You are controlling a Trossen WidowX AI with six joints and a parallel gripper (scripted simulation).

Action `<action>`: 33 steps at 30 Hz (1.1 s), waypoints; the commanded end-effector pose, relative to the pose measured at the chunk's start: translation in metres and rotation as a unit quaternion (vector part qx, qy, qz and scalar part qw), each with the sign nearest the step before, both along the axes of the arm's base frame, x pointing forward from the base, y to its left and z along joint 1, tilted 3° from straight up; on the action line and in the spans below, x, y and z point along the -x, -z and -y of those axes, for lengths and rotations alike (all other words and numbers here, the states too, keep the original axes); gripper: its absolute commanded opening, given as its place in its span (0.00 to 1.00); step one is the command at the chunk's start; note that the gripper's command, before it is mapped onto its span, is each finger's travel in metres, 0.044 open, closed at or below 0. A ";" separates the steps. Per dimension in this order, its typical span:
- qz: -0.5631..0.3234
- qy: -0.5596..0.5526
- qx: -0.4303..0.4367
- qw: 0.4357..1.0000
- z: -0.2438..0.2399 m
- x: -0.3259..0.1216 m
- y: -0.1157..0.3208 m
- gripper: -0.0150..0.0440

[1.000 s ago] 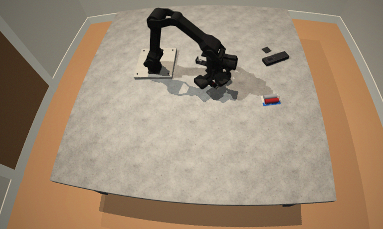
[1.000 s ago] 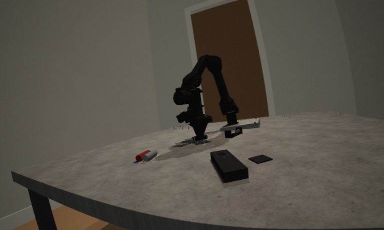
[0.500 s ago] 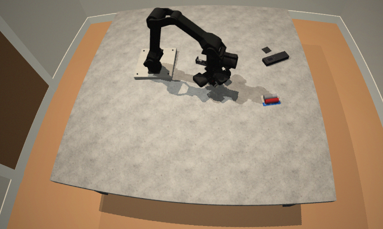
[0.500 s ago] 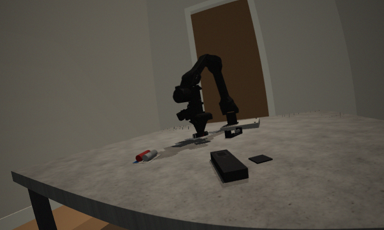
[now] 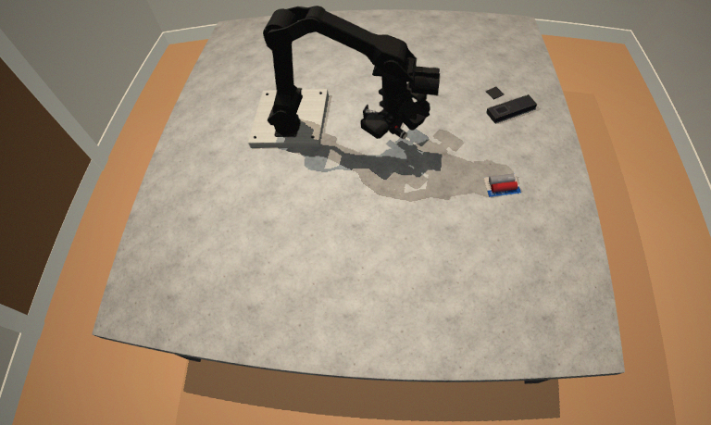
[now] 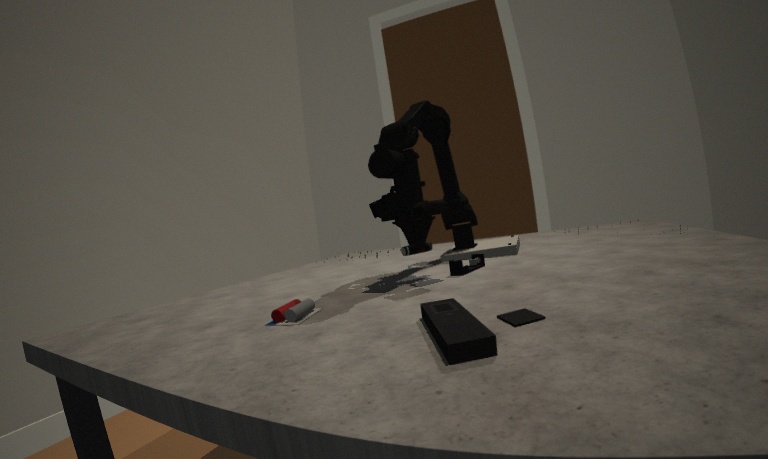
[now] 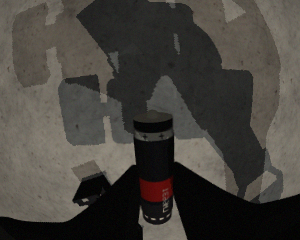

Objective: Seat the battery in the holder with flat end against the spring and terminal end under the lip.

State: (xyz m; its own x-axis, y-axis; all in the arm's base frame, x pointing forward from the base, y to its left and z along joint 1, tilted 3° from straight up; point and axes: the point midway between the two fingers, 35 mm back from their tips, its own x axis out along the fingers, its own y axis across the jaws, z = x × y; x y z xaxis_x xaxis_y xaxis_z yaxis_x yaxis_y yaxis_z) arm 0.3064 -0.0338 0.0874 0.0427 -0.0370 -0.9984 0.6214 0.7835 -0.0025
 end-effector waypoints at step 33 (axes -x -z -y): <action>0.090 -0.173 0.060 0.979 -0.096 0.037 0.019 0.36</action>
State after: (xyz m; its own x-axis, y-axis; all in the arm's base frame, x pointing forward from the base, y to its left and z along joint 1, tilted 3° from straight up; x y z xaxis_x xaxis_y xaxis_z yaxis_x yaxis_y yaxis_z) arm 0.2681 0.0630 0.0711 0.2057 -0.0924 -0.9742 0.3087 0.9508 -0.0250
